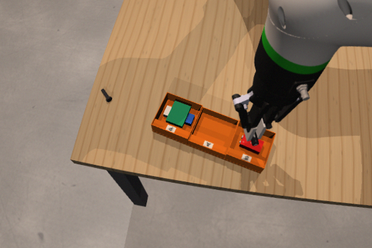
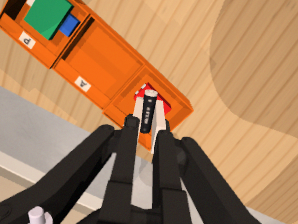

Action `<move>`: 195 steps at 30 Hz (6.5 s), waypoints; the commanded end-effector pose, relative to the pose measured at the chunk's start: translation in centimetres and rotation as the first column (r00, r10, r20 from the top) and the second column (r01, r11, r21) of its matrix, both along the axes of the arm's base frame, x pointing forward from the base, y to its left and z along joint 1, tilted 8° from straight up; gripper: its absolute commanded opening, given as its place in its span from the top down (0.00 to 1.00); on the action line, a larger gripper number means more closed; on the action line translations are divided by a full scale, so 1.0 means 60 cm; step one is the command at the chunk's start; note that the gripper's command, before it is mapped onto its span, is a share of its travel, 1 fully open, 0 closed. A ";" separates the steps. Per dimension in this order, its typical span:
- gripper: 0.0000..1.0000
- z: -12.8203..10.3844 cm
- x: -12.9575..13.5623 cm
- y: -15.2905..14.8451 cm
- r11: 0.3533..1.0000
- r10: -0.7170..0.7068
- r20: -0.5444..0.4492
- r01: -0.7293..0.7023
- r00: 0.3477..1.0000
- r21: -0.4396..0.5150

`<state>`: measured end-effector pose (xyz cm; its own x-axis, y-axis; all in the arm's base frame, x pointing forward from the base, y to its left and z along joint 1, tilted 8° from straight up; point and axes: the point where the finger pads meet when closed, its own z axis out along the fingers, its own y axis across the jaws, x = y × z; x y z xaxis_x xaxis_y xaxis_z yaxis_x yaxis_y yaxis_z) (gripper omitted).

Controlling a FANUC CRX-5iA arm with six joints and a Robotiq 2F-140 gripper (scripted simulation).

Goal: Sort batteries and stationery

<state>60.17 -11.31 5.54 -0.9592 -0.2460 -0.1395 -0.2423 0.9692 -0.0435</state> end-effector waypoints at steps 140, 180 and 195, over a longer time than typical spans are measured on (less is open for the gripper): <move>0.00 0.166 -0.016 0.010 0.547 0.829 -0.067 -0.830 0.556 -0.111; 0.00 0.208 -0.022 0.010 0.547 0.829 -0.067 -0.830 0.556 -0.111; 0.00 0.208 -0.022 0.010 0.547 0.829 -0.067 -0.830 0.556 -0.111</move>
<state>58.82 -10.68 18.01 -0.3211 -0.9459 -0.0466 -0.9364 0.3245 -0.1338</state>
